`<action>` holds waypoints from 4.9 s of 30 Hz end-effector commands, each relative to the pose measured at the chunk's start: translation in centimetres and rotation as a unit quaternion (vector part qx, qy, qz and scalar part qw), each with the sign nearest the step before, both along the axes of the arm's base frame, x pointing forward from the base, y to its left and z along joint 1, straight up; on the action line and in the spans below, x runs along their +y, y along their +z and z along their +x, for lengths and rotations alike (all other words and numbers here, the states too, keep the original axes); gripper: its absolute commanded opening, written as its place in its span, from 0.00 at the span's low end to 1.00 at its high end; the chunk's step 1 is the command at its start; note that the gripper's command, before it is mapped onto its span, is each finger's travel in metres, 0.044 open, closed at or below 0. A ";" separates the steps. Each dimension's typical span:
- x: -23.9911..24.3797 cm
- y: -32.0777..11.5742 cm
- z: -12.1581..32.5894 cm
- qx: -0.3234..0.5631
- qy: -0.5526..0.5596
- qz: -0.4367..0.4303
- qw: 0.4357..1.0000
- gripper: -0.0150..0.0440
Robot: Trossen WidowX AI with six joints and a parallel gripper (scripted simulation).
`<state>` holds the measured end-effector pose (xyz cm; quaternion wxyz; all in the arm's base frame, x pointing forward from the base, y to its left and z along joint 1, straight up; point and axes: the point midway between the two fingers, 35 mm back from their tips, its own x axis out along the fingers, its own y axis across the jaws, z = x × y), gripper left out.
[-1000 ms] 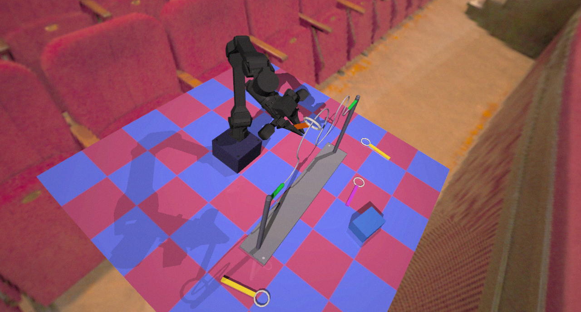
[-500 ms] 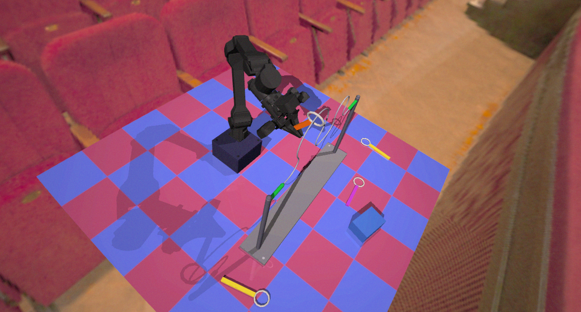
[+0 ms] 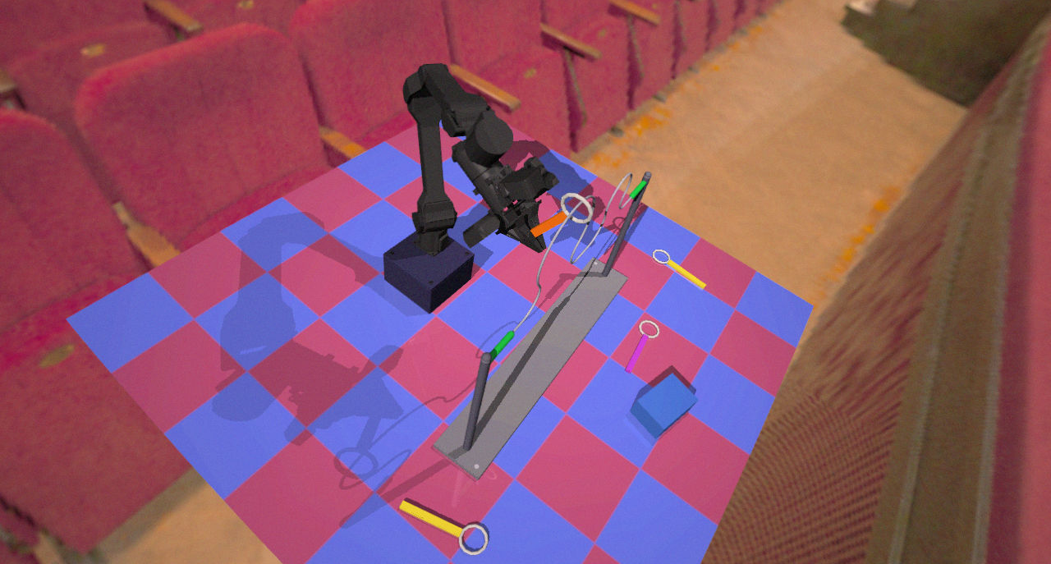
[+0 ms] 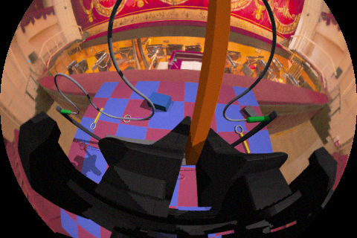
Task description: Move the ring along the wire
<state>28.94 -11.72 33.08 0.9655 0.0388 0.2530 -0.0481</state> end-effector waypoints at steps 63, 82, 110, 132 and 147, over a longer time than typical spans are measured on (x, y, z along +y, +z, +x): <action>-2.4 0.6 -0.1 -0.002 -0.006 -0.403 0.915 0.00; -2.9 1.2 -0.1 -0.002 -0.007 -0.508 0.861 0.00; -3.4 2.1 -0.1 -0.002 -0.008 -0.650 0.760 0.00; -3.6 3.0 -0.2 -0.001 -0.009 -0.748 0.663 0.00; -3.5 3.6 -0.2 0.000 -0.009 -0.807 0.590 0.00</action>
